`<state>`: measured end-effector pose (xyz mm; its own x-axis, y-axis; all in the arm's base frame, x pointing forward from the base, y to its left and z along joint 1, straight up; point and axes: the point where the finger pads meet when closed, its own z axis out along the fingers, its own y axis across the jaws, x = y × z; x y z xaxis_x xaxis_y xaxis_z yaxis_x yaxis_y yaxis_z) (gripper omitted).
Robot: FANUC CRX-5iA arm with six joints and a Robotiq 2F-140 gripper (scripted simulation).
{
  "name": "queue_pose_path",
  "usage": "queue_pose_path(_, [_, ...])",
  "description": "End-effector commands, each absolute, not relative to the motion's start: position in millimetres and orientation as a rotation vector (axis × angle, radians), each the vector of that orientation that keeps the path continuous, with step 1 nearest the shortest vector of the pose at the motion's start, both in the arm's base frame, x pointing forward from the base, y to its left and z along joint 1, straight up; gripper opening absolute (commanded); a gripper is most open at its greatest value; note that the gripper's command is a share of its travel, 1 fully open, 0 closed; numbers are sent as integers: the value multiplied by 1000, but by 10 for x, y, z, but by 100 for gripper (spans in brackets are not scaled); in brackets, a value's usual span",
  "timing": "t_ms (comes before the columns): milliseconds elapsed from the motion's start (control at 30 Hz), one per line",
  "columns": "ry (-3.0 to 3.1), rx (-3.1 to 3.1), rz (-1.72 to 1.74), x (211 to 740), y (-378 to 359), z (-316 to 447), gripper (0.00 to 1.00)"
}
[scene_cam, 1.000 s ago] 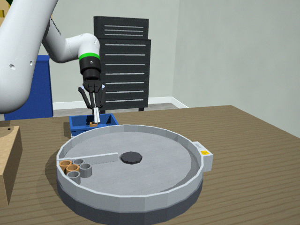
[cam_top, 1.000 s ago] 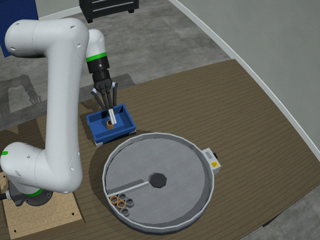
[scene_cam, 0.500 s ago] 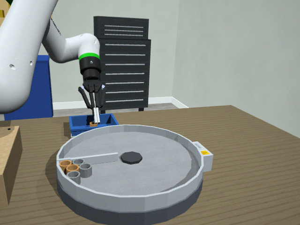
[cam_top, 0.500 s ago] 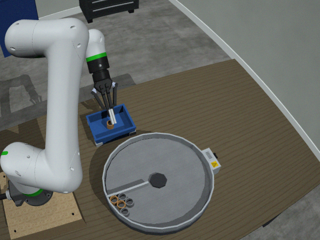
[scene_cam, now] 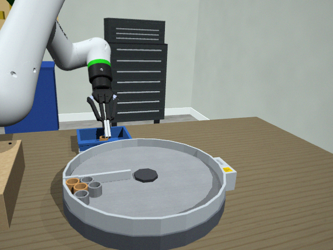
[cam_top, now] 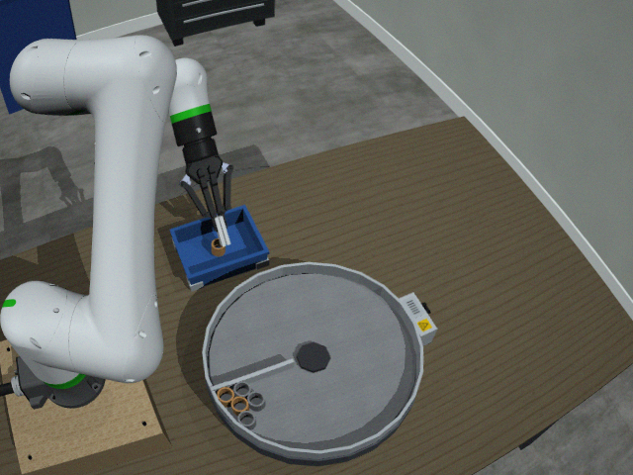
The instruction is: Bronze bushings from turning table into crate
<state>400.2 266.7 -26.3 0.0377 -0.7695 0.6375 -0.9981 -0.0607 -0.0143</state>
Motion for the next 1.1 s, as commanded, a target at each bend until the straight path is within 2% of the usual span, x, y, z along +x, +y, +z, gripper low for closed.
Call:
queue_pose_path(0, [-1782,1883,693,4004,2668,-269,0])
queue_pose_path(1067, [-1782,1883,693,4004,2668,-304,0])
